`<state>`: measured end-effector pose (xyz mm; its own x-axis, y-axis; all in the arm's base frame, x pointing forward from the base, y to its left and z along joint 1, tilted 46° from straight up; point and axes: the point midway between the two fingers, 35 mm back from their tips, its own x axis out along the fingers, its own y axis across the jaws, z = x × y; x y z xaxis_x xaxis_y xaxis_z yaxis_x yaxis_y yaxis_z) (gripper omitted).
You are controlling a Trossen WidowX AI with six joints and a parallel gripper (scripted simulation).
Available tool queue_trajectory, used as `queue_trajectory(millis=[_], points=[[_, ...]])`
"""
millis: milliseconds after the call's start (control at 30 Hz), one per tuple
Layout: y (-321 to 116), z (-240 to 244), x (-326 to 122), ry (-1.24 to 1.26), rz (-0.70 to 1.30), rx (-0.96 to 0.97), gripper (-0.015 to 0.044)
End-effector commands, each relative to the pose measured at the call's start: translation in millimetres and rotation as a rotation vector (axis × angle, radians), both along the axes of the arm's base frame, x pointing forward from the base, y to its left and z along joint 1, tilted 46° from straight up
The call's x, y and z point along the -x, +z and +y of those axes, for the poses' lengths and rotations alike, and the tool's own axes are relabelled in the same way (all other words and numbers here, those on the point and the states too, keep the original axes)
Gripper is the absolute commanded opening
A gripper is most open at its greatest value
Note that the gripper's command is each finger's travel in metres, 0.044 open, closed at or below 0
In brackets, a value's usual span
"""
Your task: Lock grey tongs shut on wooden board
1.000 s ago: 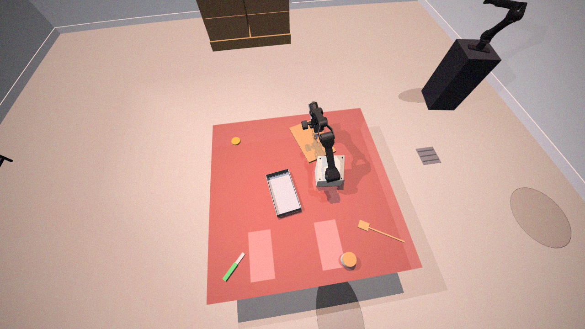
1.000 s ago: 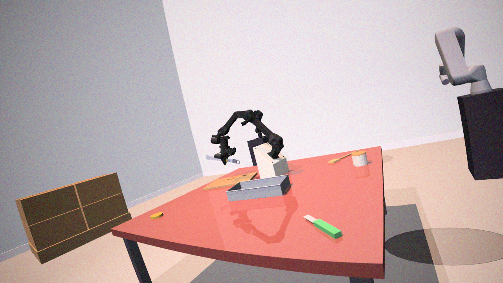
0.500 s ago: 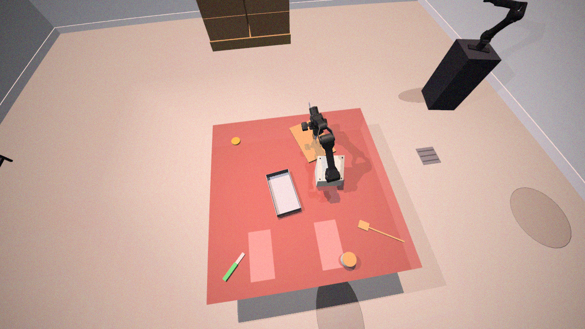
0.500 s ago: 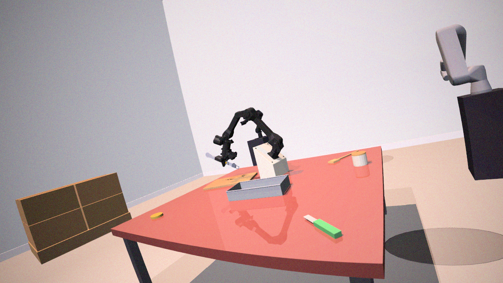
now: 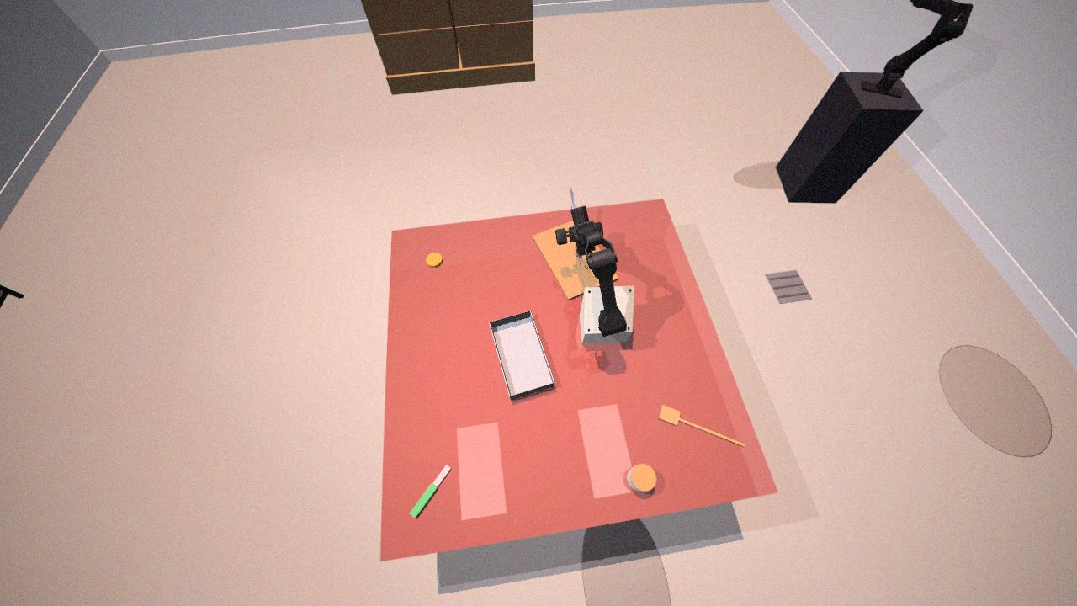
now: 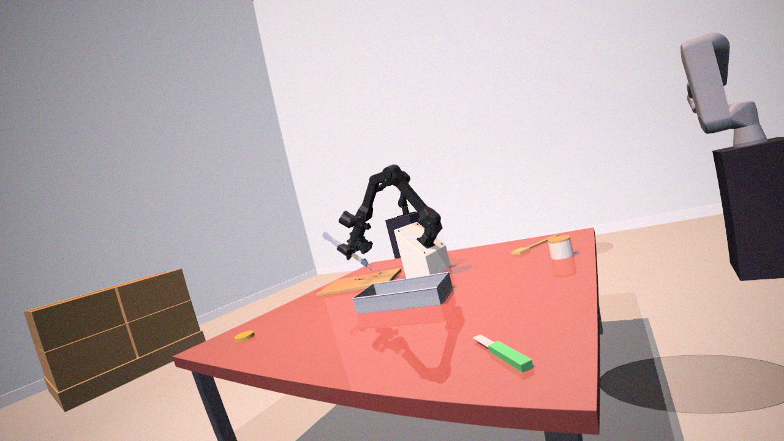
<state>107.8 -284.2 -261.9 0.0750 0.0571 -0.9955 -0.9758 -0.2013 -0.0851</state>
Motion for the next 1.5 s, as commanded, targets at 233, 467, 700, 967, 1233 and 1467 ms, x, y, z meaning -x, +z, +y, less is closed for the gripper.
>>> queue_trajectory(millis=[233,467,700,967,1233,1467], points=[[12.8,-0.7,0.2,-0.024,-0.036,0.170,-0.0150],[24.6,3.1,1.5,-0.042,-0.063,0.269,-0.0150],[40.4,7.7,3.1,-0.055,-0.091,0.369,-0.0150],[61.0,13.6,5.2,-0.066,-0.122,0.472,-0.0150],[61.6,13.7,5.2,-0.067,-0.123,0.474,-0.0150],[61.6,13.7,5.2,-0.067,-0.123,0.474,-0.0150]])
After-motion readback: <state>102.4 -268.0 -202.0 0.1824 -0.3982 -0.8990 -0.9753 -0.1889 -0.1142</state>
